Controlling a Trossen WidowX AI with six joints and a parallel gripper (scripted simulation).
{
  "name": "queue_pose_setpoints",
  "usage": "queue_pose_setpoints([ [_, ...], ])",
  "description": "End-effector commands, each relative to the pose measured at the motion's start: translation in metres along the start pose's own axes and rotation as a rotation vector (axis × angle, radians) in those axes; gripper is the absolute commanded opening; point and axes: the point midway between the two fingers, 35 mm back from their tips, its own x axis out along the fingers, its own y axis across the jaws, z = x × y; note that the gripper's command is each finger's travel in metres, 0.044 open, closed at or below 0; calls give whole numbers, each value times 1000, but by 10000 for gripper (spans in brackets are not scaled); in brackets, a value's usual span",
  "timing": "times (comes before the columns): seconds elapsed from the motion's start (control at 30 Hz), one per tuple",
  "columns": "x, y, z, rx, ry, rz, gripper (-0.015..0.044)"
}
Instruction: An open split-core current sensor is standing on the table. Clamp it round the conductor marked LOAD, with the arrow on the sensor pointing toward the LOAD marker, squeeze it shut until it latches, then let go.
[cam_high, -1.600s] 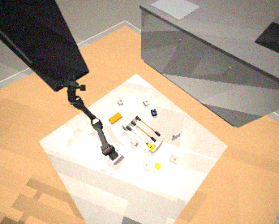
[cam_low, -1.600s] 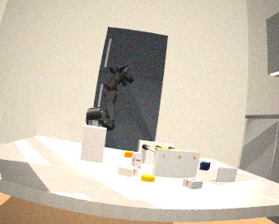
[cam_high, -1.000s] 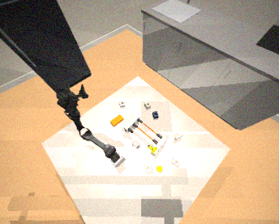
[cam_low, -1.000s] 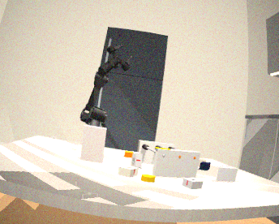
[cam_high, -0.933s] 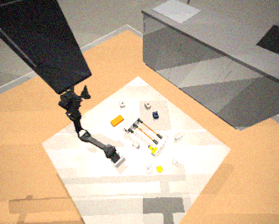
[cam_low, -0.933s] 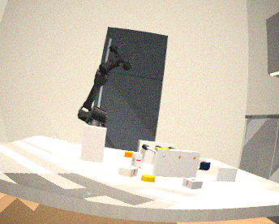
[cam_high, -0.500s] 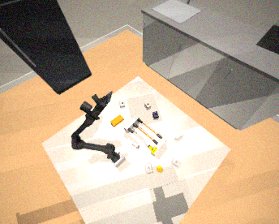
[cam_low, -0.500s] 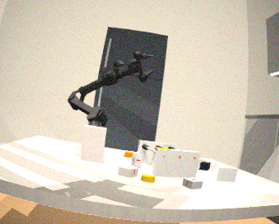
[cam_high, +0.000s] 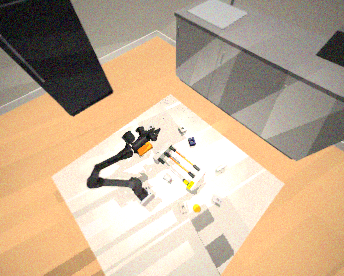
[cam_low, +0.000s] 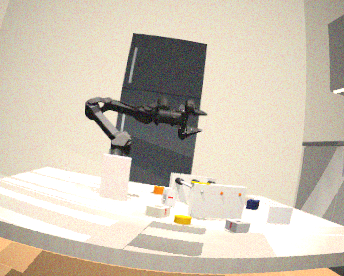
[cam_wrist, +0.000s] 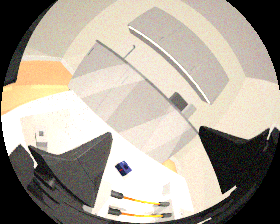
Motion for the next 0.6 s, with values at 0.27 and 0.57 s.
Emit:
queue_pose_setpoints([
  [0.27,40,-77,-141,50,585,-66,440],
  [0.57,-2,-144,-268,390,1062,-69,440],
])
